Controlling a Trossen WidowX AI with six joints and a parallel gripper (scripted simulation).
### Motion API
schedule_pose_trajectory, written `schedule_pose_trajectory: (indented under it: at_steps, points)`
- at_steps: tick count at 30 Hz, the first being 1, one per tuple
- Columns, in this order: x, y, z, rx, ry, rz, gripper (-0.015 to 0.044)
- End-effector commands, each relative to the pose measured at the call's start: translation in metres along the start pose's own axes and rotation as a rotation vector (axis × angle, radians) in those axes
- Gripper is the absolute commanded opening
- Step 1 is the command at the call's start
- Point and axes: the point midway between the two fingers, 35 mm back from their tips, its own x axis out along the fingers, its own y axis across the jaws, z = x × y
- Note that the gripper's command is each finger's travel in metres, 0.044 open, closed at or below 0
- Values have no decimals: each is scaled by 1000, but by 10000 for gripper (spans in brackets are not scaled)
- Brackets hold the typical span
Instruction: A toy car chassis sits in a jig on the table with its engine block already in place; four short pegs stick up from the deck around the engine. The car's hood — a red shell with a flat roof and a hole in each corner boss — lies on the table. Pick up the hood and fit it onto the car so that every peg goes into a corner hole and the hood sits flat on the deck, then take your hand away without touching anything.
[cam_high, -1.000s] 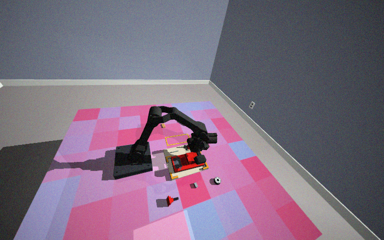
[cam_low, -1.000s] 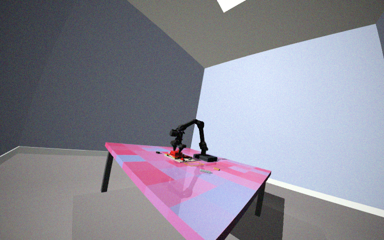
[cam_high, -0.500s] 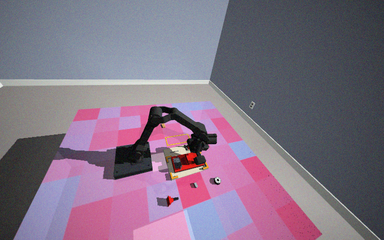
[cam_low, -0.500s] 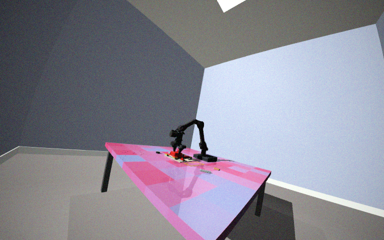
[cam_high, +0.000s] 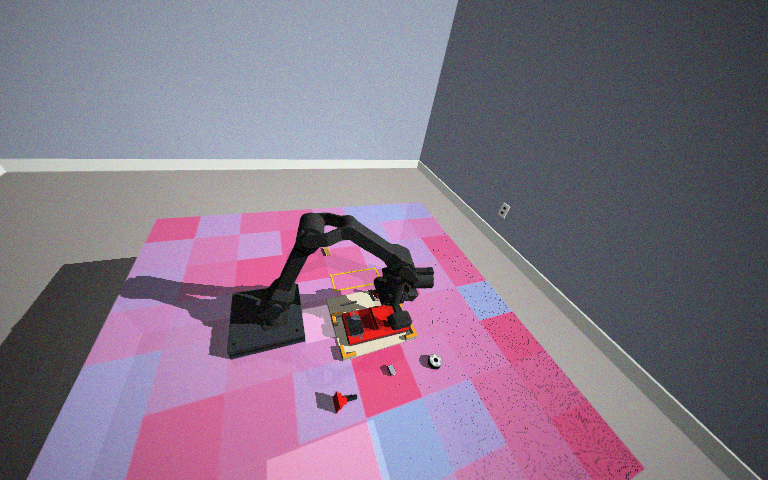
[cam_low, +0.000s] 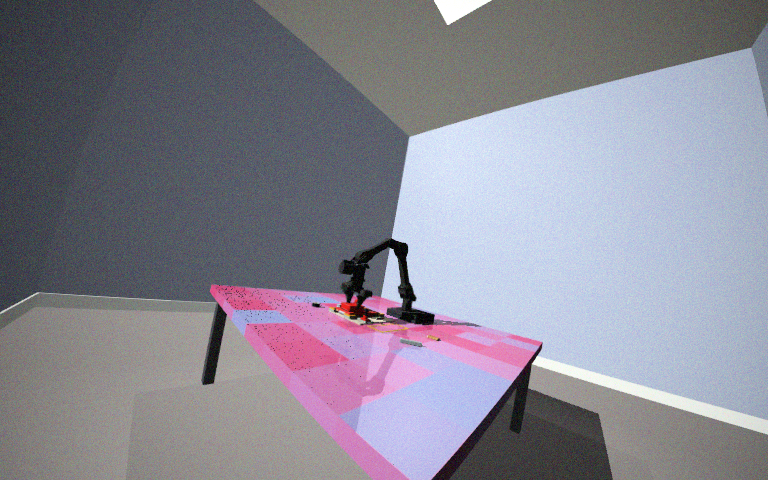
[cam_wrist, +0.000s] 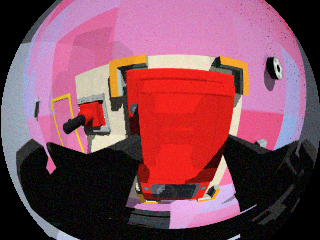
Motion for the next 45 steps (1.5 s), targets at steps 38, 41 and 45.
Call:
schedule_pose_trajectory:
  at_steps: [38,41,45]
  points:
    - [-72,-1,0,0,1,7,440]
    - [-72,-1,0,0,1,7,440]
    - [-72,-1,0,0,1,7,440]
